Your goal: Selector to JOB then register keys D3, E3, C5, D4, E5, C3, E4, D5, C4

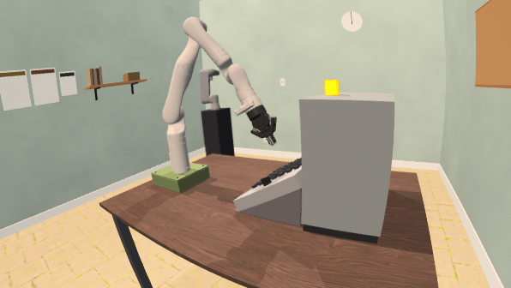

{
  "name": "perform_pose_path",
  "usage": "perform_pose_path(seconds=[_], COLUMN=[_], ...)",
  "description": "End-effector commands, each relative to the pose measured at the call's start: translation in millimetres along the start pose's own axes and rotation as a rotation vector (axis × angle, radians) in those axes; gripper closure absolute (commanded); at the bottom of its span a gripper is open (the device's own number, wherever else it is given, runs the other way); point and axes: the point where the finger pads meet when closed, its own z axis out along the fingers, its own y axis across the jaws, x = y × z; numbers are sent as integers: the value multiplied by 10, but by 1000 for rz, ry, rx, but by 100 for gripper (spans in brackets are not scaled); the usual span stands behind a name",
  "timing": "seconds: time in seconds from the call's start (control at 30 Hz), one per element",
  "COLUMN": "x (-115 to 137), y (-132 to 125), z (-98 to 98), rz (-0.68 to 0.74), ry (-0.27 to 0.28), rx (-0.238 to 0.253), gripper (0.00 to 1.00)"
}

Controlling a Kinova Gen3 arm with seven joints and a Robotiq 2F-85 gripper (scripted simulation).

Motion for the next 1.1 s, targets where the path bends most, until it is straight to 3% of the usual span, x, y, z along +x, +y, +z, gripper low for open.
perform_pose_path(seconds=[0.0,0.4,0.8,1.07], x=[-18,-19,-2,-2], y=[8,7,-32,-33], z=[6,25,643,700], rz=[6,6,7,7], ry=[-4,-4,2,3], rx=[1,1,12,12], gripper=[90,90,90,90])
